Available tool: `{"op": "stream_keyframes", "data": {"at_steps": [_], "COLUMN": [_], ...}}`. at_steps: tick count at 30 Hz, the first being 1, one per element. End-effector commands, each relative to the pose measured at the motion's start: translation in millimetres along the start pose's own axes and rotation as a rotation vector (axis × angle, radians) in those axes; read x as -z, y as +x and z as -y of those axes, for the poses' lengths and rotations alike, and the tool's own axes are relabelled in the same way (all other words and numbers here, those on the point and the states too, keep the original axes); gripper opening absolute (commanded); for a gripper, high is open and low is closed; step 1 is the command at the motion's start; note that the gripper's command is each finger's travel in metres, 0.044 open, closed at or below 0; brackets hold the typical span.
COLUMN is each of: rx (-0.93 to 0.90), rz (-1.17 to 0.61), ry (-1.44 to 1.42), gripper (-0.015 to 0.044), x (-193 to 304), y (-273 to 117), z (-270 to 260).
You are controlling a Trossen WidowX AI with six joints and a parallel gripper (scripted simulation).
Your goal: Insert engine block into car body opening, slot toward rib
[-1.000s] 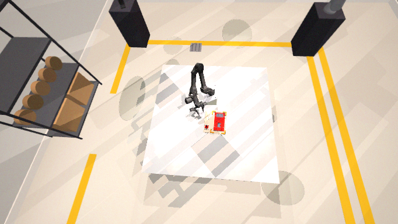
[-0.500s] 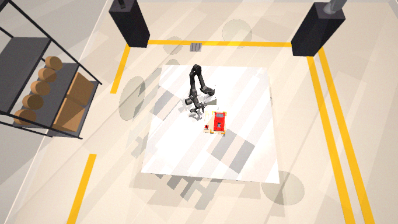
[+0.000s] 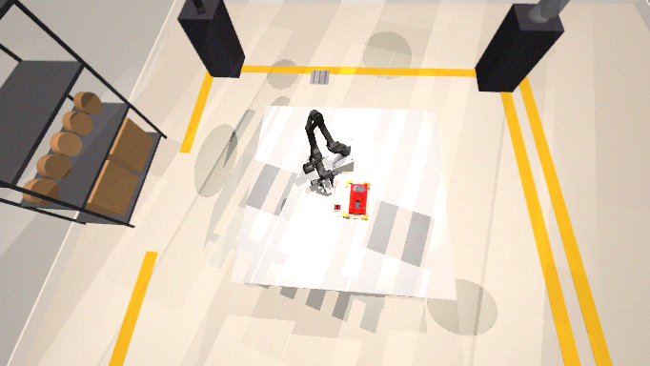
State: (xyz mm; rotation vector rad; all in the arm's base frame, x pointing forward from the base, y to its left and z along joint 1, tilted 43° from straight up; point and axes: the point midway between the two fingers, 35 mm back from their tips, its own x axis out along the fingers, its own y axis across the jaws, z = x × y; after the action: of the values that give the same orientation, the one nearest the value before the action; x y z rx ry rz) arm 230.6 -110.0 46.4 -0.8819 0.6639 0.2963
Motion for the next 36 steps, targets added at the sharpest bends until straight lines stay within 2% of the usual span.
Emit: {"op": "stream_keyframes", "data": {"at_steps": [1,11,36], "rx": [-0.005,-0.006,-0.006], "rz": [0.008,0.008,0.008], "ry": [-0.002,-0.002,-0.002], "gripper": [0.0000,0.0000,0.0000], "x": [6.9,22.8,17.0], "y": [4.8,14.8,15.4], "z": [-2.9,-3.4,-2.3]}}
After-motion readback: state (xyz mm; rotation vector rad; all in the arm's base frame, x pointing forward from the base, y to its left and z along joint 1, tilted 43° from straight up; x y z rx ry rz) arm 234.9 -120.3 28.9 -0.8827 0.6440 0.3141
